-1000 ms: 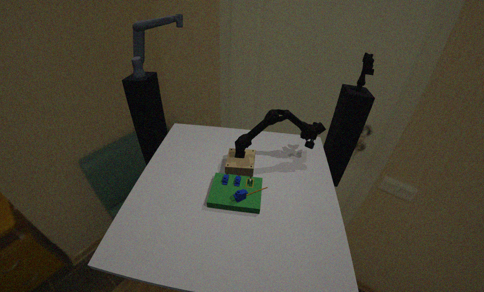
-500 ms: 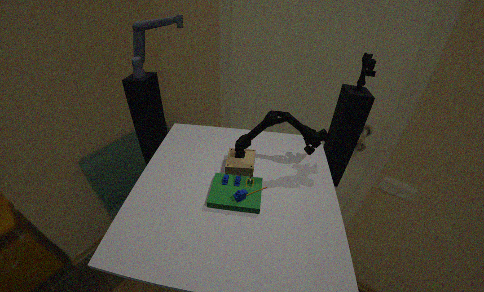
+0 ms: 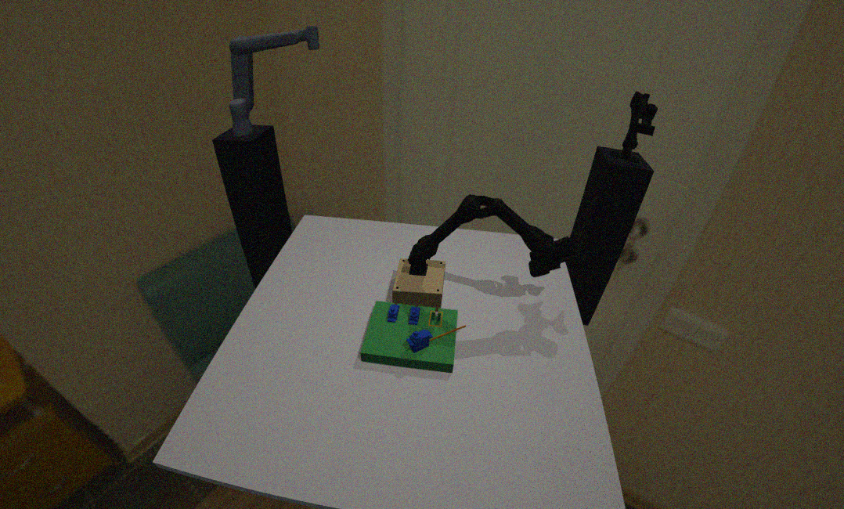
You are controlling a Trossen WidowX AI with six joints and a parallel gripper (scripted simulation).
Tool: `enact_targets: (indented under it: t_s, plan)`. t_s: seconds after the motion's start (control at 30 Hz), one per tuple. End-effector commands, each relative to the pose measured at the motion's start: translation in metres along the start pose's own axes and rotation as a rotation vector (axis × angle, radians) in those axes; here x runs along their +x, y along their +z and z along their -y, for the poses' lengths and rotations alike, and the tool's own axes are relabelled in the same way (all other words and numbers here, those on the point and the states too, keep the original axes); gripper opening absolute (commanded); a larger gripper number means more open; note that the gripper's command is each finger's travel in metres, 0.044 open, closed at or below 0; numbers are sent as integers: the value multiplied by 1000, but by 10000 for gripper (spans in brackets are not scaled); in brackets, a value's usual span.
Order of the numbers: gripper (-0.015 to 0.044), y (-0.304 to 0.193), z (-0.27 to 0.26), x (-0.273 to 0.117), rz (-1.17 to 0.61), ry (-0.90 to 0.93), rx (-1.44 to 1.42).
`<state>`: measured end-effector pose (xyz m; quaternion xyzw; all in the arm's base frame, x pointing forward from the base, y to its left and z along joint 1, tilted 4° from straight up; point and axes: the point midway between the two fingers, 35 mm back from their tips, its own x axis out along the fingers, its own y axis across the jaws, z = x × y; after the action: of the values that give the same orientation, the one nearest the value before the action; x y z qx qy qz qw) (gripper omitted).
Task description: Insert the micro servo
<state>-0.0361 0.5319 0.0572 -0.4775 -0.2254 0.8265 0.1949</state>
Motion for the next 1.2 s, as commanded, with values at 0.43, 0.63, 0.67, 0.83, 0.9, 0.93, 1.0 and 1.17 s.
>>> enact_targets:
  t_s: [0.43,0.63,0.67,0.83,0.9,0.93,1.0,1.17]
  plan:
    - [440,-86,-11,-66,-195,-46,520]
    - [440,-112,-19,-91,-254,-75,714]
    - [440,-116,-20,-95,-263,-81,747]
    - [440,-136,-29,-116,-309,-112,910]
    - [440,-144,-33,-125,-328,-126,976]
    - [440,-148,-35,-129,-337,-133,1008]
    - [440,-155,-39,-138,-355,-148,1074]
    - [440,-172,-50,-160,-399,-189,1234]
